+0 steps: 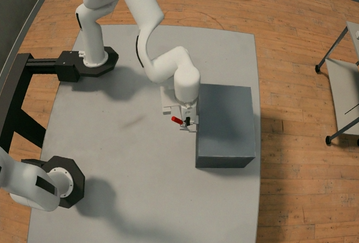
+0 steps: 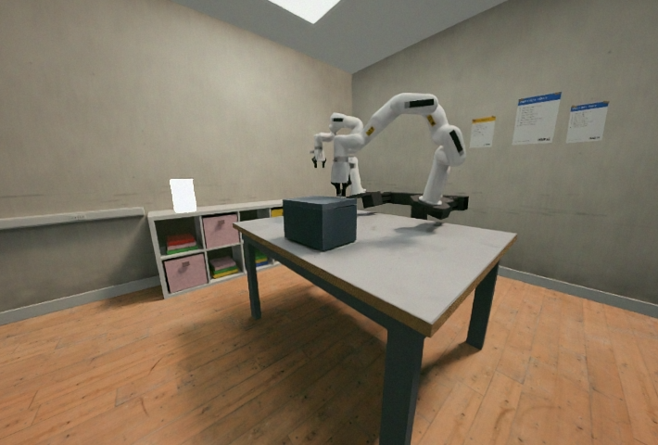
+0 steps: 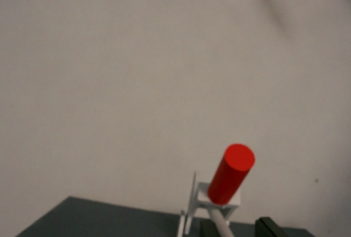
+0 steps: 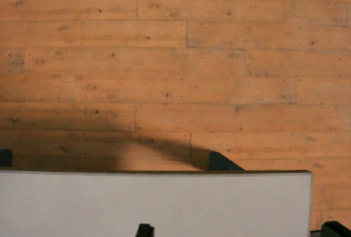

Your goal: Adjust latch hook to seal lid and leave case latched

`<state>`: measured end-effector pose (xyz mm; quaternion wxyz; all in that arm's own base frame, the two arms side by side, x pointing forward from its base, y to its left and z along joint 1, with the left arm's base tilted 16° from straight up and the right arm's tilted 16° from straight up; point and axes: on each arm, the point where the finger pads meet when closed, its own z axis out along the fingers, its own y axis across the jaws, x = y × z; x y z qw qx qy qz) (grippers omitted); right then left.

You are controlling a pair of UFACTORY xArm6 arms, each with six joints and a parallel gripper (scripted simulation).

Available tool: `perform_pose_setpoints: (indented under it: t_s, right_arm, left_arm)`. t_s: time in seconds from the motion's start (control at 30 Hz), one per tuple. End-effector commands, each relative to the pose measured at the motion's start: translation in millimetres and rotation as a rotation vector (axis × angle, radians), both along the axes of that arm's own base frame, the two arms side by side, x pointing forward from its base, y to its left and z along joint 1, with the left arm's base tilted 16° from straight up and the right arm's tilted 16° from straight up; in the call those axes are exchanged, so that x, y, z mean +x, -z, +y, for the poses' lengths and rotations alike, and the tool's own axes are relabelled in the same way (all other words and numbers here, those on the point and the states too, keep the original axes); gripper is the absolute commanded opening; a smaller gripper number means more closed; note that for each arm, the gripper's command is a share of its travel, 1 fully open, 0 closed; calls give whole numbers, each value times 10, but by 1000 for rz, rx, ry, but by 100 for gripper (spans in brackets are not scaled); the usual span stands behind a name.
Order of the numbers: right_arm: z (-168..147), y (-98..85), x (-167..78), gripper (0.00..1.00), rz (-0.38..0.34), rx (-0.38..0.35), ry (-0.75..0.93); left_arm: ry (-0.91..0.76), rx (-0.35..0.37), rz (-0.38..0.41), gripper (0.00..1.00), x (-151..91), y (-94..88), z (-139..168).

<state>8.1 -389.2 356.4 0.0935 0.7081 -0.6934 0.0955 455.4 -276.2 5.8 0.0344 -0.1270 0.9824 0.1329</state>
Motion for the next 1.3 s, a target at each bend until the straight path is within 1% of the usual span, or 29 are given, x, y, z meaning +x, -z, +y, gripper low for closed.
perform_pose_setpoints:
  t_s: [0.0, 0.47, 0.53, 1.03, 1.1, 1.27]
  right_arm:
    - [-5, -19, 0, 100, 0, -4, 0]
    - [-5, -19, 0, 100, 0, -4, 0]
    - [-5, -19, 0, 100, 0, -4, 0]
    - [-5, -19, 0, 100, 0, -4, 0]
    - [-5, -19, 0, 100, 0, -4, 0]
    - [-5, -19, 0, 100, 0, -4, 0]
  left_arm:
    - [-43, -3, -17, 24, 14, -20, -9]
    - [-260, -11, -78, 24, 14, -21, -9]
    - [-260, -11, -78, 24, 14, -21, -9]
    - [-591, -24, -170, 24, 14, -21, -9]
    - [-591, -24, -170, 24, 14, -21, -9]
    - [-723, -29, -207, 24, 14, -22, -10]
